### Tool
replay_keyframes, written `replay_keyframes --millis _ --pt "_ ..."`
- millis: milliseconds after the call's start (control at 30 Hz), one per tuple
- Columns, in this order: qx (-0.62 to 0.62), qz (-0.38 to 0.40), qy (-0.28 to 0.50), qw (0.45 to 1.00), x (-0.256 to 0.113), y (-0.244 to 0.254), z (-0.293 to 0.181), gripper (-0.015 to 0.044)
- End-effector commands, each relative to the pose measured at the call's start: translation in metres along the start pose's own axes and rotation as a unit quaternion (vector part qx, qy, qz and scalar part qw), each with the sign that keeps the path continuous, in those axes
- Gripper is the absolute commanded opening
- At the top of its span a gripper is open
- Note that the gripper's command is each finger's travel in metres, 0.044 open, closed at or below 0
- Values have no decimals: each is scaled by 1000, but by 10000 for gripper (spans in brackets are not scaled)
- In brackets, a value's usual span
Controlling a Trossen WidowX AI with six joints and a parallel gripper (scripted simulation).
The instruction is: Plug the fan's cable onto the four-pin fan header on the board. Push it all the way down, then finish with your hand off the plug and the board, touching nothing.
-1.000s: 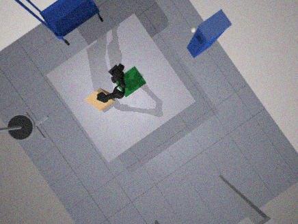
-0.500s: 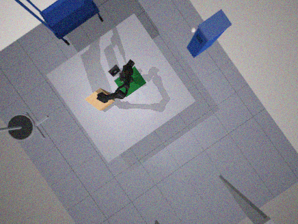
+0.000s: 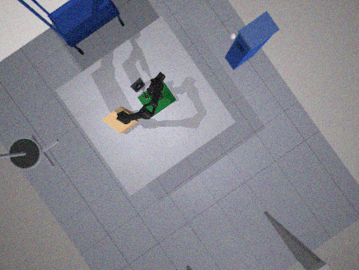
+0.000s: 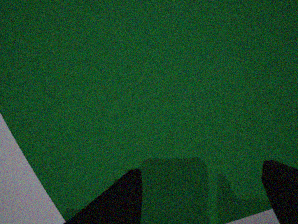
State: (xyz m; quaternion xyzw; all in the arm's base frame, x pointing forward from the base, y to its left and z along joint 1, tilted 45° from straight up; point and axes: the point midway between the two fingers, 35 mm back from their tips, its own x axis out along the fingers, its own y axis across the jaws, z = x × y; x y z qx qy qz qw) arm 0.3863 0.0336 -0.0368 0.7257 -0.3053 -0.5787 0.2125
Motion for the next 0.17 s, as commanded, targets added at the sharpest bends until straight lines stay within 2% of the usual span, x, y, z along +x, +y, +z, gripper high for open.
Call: replay_keyframes --millis 0,133 --pt "-3 1 0 1000 0 0 0 260" --pt "-3 1 0 1000 0 0 0 260"
